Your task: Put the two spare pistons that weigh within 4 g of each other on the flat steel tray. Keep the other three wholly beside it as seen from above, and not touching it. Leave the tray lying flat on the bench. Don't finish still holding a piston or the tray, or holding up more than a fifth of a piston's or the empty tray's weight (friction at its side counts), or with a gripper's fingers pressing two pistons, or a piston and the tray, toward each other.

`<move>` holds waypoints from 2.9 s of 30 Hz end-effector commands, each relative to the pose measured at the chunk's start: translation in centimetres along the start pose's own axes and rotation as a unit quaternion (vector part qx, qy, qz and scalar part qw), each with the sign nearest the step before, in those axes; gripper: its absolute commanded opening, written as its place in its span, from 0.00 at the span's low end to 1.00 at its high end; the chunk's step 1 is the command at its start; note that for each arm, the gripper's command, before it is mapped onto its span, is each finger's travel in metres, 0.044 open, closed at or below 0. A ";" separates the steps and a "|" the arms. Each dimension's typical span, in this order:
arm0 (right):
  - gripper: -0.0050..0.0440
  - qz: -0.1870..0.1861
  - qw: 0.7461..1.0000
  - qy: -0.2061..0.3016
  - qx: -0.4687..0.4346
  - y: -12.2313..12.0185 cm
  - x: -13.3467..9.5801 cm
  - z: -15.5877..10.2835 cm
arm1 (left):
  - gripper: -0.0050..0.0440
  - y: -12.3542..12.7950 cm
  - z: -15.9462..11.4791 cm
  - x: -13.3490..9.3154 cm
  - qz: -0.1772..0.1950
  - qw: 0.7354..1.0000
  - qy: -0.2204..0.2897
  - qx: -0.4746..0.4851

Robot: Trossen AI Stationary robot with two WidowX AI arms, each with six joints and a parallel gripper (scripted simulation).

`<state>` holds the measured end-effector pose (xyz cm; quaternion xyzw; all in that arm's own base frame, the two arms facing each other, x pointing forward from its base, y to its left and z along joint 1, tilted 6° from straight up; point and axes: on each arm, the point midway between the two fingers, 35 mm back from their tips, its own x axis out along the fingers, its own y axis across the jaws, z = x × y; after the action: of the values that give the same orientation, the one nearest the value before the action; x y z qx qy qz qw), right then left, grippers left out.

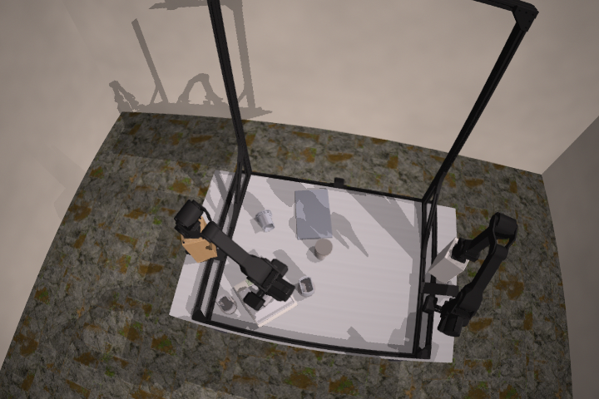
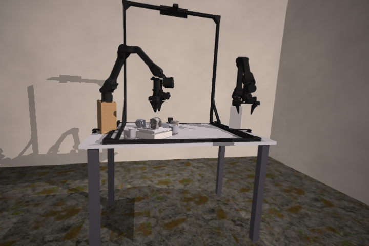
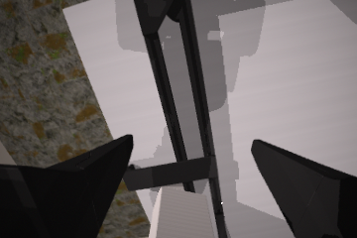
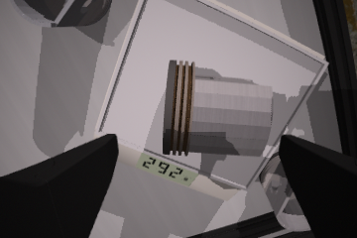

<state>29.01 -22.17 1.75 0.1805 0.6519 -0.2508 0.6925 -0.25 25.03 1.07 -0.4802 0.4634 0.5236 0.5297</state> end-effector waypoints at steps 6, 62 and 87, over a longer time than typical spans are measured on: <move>0.87 -0.002 0.994 0.023 -0.105 0.1 0.3 0.2 | 1.00 0.0 0.0 0.0 -0.001 1.000 0.000 0.001; 0.87 -0.021 0.722 0.121 -0.681 0.1 0.5 0.2 | 1.00 0.0 0.0 0.0 -0.001 1.000 0.000 0.001; 0.87 -0.019 0.723 0.125 -0.679 -0.1 3.5 -0.2 | 1.00 0.0 0.0 0.0 -0.001 1.000 0.000 0.001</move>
<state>29.37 -22.64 -0.75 -0.3245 0.7279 0.2639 0.5434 -0.25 25.03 1.07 -0.4802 0.4634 0.5236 0.5297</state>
